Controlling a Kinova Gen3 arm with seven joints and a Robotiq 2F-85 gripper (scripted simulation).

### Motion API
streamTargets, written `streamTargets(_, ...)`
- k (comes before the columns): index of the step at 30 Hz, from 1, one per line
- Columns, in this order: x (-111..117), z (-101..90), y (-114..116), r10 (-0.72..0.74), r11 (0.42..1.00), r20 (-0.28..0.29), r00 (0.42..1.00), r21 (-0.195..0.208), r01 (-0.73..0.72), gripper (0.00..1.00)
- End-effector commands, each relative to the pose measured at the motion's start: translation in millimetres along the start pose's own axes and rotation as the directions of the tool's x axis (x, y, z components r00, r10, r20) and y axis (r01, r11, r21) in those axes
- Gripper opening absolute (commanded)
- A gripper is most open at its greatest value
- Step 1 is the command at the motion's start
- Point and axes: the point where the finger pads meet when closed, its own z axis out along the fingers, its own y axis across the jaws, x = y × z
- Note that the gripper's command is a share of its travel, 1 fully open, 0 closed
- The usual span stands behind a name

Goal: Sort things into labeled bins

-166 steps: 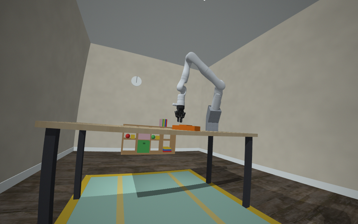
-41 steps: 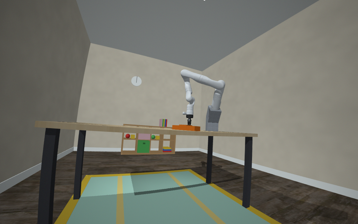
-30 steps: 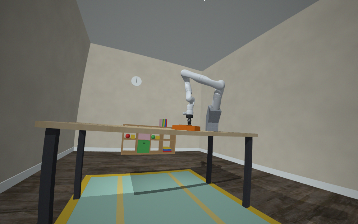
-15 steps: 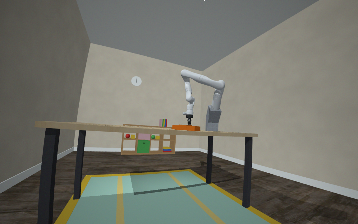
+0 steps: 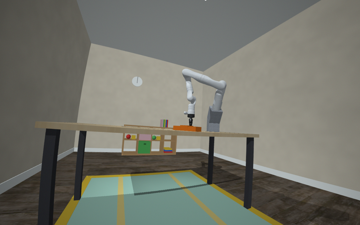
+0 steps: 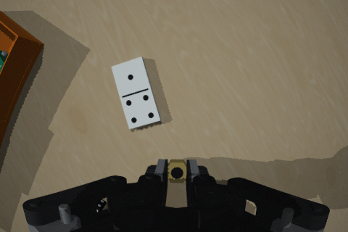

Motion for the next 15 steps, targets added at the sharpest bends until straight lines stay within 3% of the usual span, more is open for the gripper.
streamTargets(1, 4.8, -12.7, 1.1, -0.002, 1.000, -0.012, 1.000, -0.003, 0.002, 0.13)
streamTargets(11, 4.4, -46.0, 1.0, -0.002, 1.000, -0.012, 1.000, -0.003, 0.002, 0.13)
streamTargets(15, 4.4, -49.4, 1.0, -0.002, 1.000, -0.012, 1.000, -0.003, 0.002, 0.13)
